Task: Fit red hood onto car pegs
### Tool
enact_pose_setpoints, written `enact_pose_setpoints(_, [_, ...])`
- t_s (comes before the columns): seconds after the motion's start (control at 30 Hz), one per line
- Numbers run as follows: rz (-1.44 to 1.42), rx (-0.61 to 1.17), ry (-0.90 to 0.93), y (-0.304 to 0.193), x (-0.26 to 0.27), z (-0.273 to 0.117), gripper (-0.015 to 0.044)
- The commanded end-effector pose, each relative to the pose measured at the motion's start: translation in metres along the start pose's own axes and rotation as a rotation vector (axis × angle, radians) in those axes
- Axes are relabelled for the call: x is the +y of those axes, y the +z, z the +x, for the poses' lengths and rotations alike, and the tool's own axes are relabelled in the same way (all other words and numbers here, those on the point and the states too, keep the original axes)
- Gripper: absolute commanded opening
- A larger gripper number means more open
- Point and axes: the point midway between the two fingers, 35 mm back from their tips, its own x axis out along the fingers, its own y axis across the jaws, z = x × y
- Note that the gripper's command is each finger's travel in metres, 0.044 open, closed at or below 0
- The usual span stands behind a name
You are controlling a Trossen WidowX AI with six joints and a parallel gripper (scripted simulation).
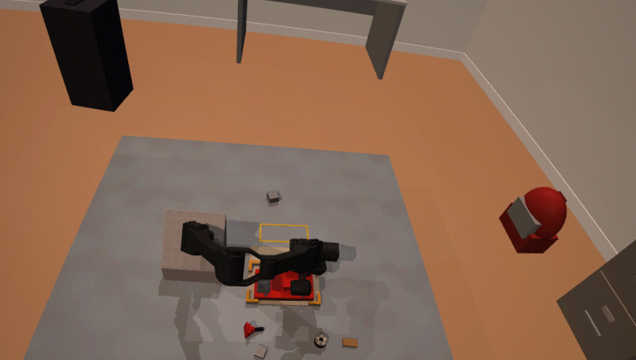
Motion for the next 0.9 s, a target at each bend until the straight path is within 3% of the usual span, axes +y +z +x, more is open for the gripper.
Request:
enact_pose_setpoints(0.0, [-0.003, -0.001, -0.001, 0.0, 0.0, 0.002, 0.0])
enact_pose_setpoints(0.87, [-0.003, -0.001, -0.001, 0.0, 0.0, 0.012, 0.0])
